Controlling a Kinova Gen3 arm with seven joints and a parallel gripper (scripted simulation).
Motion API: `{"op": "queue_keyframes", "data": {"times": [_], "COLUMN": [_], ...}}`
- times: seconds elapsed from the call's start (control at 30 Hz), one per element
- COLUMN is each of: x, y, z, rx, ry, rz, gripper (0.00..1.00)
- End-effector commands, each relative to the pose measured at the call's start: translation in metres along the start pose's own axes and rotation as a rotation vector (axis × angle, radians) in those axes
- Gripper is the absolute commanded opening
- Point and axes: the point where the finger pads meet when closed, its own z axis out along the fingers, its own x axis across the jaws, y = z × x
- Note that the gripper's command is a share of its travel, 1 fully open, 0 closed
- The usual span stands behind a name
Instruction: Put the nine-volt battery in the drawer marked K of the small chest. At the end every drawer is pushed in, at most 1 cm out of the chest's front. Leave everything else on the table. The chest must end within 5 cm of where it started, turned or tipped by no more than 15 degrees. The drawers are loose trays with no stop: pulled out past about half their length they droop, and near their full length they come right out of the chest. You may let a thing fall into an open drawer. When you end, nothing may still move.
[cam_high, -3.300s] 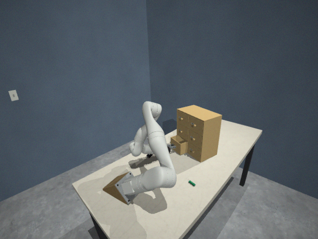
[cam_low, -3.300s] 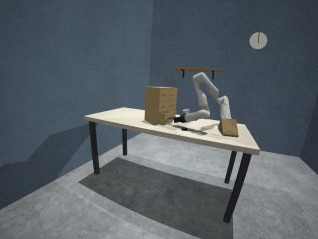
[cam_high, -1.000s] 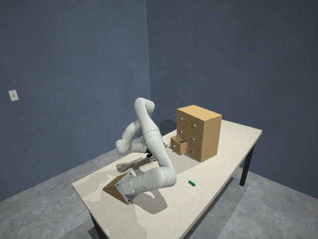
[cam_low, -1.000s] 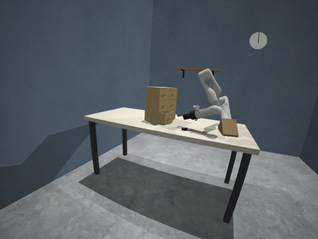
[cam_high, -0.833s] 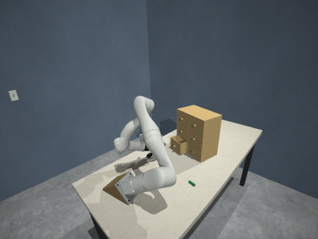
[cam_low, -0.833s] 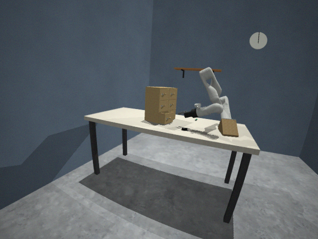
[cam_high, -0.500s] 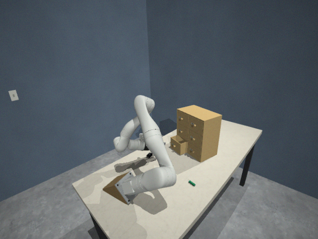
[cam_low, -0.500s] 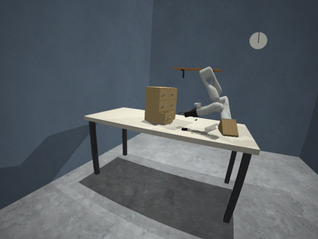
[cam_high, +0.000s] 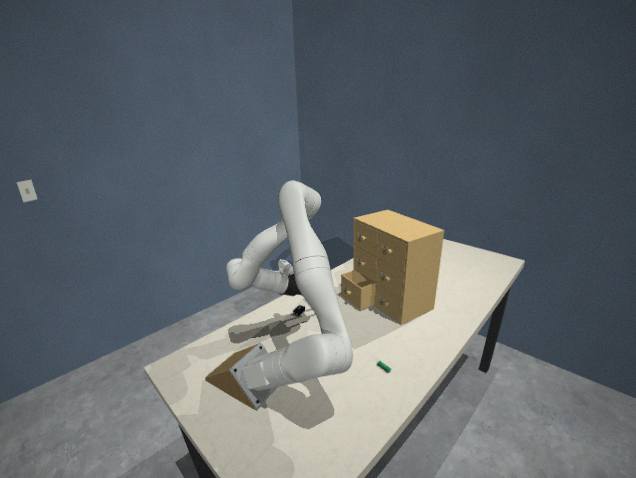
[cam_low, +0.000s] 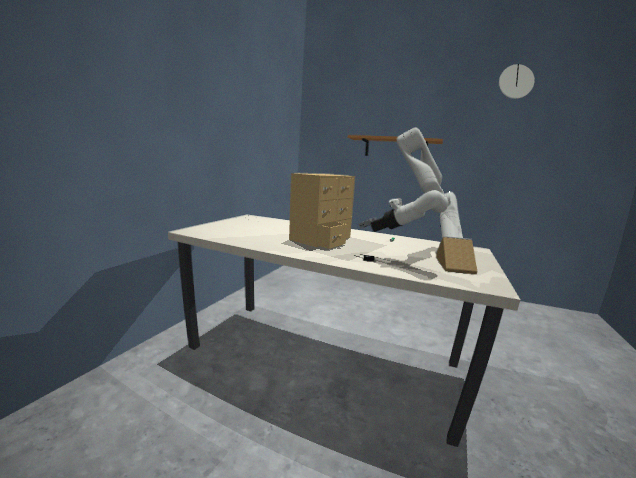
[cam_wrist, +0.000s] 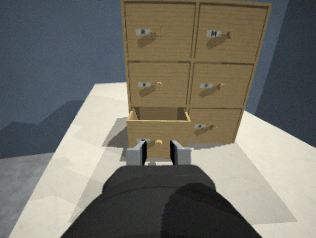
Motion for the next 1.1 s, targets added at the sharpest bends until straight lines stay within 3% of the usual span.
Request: {"op": "queue_keyframes", "data": {"times": [0.0,0.37,0.43,0.93,1.0,1.07], "x": [0.000,0.000,0.000,0.001,0.001,0.001], "y": [-0.011,-0.022,-0.022,-0.041,-0.041,-0.044], "z": [-0.004,-0.028,-0.028,-0.067,-0.067,-0.072], "rx": [-0.047,-0.315,-0.315,-0.746,-0.746,-0.801], "ry": [-0.002,-0.005,-0.005,-0.011,-0.011,-0.012], "rz": [0.027,0.026,0.026,0.025,0.025,0.025], "gripper": [0.67,0.67,0.67,0.67,0.67,0.67]}}
